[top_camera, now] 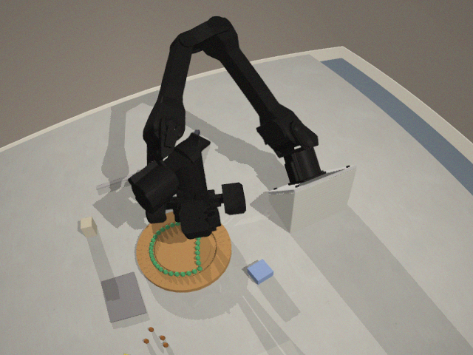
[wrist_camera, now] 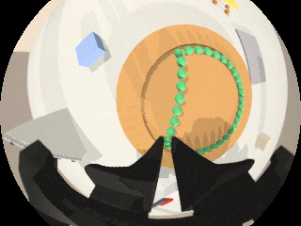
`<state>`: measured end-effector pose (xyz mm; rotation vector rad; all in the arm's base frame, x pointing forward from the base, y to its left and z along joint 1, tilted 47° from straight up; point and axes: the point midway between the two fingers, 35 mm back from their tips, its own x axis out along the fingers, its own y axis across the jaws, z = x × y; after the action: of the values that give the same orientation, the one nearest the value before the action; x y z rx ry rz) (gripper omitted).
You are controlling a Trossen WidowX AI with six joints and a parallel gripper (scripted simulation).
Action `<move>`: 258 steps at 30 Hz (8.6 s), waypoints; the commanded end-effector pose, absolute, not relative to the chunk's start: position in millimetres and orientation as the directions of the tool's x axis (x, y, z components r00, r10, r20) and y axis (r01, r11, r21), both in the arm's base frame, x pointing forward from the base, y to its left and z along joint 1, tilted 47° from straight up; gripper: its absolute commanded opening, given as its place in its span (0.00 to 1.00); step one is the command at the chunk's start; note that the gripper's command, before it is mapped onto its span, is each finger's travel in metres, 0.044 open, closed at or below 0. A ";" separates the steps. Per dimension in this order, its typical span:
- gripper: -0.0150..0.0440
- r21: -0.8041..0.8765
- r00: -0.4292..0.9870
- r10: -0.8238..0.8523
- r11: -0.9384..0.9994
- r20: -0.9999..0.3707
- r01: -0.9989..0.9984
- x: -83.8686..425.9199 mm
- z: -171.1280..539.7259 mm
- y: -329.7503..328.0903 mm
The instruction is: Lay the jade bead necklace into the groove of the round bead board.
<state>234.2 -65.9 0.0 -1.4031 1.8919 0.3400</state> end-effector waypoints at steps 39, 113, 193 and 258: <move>0.34 -0.209 -0.126 -0.712 0.363 -0.691 -0.908 227.3 1.3 -64.8; 0.46 -0.448 -0.118 -0.708 0.558 -0.696 -0.699 285.7 -49.3 -7.5; 0.25 -0.446 -0.123 -0.710 0.556 -0.693 -0.702 279.6 -62.5 -9.4; 0.46 -0.072 -0.126 -0.712 0.242 -0.691 -0.968 233.7 19.9 -41.3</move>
<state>234.8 -36.5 21.3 -1.5235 1.9055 0.5331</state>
